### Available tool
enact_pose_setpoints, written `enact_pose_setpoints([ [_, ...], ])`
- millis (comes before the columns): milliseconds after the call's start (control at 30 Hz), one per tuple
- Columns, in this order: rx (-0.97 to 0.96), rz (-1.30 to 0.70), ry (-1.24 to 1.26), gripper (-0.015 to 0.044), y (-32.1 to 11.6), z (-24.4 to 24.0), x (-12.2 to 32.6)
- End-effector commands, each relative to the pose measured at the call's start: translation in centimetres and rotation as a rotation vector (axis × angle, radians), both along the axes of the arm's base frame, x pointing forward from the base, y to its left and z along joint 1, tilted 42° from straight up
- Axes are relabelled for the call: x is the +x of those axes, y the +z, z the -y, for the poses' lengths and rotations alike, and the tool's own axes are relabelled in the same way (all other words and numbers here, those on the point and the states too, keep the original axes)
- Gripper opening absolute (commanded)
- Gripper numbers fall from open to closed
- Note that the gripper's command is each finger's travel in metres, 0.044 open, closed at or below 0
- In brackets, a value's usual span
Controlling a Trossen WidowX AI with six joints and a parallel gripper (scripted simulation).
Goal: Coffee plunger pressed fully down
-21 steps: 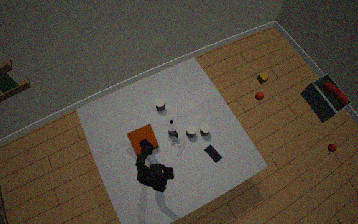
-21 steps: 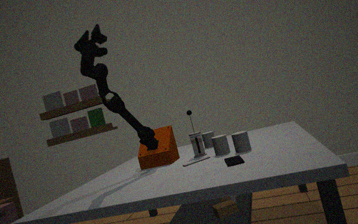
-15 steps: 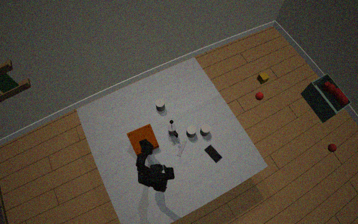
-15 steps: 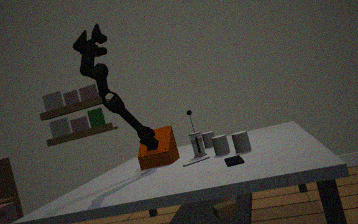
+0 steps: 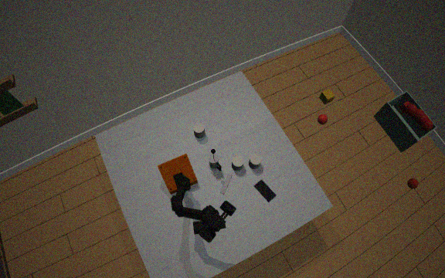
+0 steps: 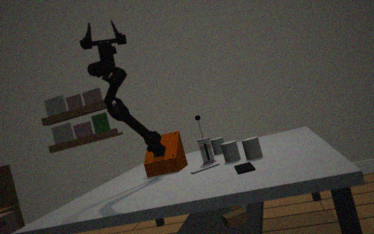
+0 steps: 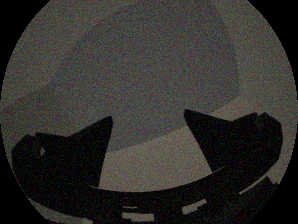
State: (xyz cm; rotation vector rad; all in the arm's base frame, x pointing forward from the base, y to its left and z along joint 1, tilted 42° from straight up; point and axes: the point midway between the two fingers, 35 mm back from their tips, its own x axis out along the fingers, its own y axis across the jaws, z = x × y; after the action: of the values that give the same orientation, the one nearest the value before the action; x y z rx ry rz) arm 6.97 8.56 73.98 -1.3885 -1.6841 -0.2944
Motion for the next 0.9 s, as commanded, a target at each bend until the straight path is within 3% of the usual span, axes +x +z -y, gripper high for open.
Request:
enact_pose_setpoints([
  [0,0.042,-0.062,0.060,0.0440,0.1,0.3,0.8],
  [233,0.213,-0.355,0.269,0.0440,-0.4,1.3,6.4],
  [533,0.323,-0.551,0.388,0.0440,-1.8,0.9,10.5],
  [867,0.638,-1.178,0.620,0.0440,-10.4,-3.1,22.3],
])
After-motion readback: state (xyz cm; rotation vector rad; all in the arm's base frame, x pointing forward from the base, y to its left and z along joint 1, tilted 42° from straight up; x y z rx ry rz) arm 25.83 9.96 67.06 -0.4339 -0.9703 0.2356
